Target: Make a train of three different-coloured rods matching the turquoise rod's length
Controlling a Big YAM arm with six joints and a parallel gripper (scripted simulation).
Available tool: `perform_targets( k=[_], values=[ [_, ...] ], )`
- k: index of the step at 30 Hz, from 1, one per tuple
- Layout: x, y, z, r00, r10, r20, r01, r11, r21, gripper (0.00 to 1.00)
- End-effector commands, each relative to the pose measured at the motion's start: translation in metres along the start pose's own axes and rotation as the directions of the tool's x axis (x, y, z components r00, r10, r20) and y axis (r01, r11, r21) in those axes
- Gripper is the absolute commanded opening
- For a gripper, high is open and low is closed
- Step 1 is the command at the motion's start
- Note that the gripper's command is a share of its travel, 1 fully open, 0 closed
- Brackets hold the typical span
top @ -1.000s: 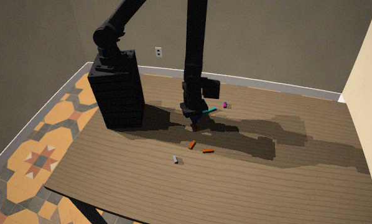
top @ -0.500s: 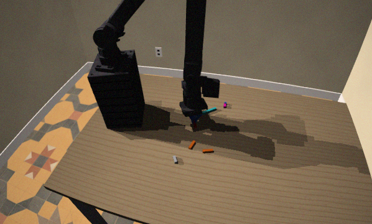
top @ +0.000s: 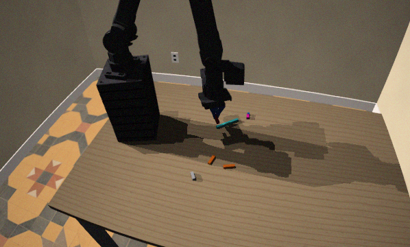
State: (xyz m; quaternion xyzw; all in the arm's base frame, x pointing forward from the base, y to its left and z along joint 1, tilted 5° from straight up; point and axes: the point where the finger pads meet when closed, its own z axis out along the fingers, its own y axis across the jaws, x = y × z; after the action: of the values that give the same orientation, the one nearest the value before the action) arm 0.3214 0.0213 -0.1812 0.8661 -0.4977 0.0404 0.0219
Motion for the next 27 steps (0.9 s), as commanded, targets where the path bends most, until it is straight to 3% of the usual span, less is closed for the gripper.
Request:
perform_targets(
  k=[1, 3, 27],
  values=[
    [-0.001, 0.0043, -0.0096, 1.0, 0.009, 0.008, -0.009, 1.0, -0.012, 0.04],
    [-0.0065, 0.0142, -0.0003, 1.0, 0.005, 0.022, -0.004, 0.999, -0.044, 0.04],
    [-0.0029, 0.0062, -0.0008, 1.0, 0.005, 0.017, -0.004, 1.0, -0.031, 0.04]
  ],
)
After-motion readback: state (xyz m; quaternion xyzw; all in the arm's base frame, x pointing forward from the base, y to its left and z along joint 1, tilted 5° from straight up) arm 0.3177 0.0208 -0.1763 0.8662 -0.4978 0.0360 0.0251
